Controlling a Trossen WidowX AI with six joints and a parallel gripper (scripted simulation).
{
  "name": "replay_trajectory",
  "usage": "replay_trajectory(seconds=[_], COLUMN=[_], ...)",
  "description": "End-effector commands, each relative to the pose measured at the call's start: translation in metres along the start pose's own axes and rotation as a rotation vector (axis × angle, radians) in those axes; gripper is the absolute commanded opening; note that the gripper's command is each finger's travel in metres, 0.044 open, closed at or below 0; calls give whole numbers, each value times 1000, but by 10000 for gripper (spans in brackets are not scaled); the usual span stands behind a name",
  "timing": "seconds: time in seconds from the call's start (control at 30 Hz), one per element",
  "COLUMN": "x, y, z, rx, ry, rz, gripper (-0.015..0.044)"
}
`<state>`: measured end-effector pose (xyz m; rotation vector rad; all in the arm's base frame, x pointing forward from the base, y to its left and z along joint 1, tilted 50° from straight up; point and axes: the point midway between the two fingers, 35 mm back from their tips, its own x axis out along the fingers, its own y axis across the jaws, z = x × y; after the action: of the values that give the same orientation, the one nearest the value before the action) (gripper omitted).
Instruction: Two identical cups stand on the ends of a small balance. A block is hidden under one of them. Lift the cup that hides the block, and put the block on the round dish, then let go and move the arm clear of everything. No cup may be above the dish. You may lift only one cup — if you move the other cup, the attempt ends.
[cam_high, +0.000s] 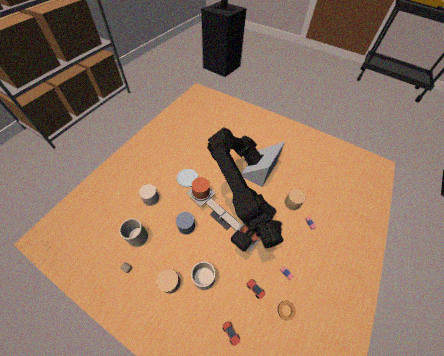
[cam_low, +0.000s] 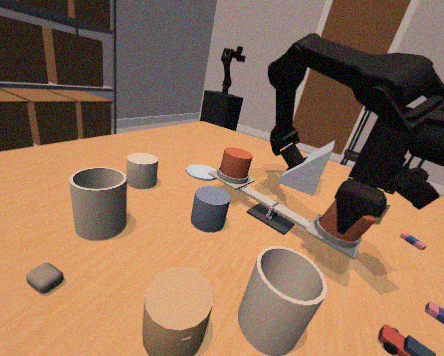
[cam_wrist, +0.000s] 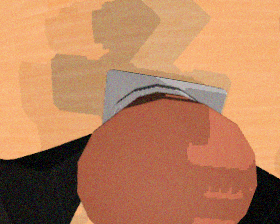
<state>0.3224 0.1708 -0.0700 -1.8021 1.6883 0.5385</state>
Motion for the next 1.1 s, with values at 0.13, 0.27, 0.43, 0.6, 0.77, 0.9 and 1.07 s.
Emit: replay_trajectory(seconds=[0.13, 0.27, 0.43, 0.6, 0.77, 0.9, 1.07], x=[-15, -21, -27, -34, -41, -46, -53], y=[-3, -3, -3, -3, -3, -3, -3], z=[3, 3, 4, 4, 4, 4, 3], rx=[-3, -7, -13, -19, -25, -29, -35], ry=[-21, -24, -27, -31, -35, -37, -41], rz=[-16, -19, -23, -27, -31, -34, -37], gripper=[0, 0, 0, 0, 0, 0, 0])
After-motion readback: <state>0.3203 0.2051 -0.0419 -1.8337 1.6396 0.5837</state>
